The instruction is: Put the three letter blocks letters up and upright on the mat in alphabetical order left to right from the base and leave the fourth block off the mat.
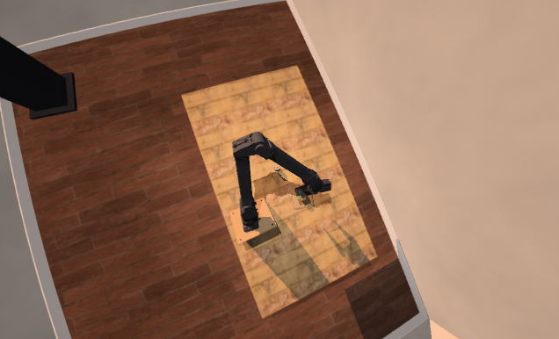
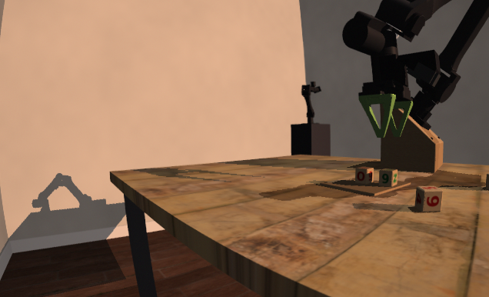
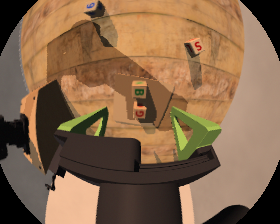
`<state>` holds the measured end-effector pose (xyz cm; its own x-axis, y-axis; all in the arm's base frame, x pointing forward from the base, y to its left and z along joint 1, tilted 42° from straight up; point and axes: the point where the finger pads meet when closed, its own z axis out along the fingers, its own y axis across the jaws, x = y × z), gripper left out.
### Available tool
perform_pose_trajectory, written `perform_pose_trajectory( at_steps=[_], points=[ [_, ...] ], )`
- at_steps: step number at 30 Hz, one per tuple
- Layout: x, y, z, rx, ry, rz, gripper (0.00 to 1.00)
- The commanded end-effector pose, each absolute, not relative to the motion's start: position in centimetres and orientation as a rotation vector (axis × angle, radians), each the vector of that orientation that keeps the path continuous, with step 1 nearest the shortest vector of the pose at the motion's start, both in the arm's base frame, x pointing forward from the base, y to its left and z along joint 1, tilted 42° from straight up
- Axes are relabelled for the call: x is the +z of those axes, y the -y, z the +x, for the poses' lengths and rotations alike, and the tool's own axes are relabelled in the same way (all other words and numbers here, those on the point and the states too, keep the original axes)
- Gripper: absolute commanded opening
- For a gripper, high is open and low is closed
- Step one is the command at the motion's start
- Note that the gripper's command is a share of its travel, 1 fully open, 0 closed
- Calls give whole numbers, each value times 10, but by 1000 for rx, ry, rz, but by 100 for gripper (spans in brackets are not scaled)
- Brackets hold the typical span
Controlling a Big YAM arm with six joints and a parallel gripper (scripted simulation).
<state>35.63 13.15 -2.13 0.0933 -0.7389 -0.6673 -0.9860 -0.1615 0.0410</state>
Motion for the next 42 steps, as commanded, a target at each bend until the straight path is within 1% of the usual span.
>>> perform_pose_trajectory(
  at_steps=[1,11,18,26,28,29,31,34,37,42],
  points=[
    [-10,-129,379,736,-1661,-1957,100],
    [-16,-123,380,775,-1774,-1881,100],
    [-19,-120,381,855,-2033,-1679,100],
    [-27,-114,377,991,-2432,-1267,100],
    [-27,-114,377,991,-2432,-1267,100],
    [-19,-119,380,1006,-2532,-1124,100],
    [-27,-108,382,1044,-2605,-1017,100],
    [-39,-105,370,1095,-2716,-865,100],
    [-31,-105,377,1124,-2810,-676,100],
    [-39,-96,372,1190,-2968,-334,100]
  ],
)
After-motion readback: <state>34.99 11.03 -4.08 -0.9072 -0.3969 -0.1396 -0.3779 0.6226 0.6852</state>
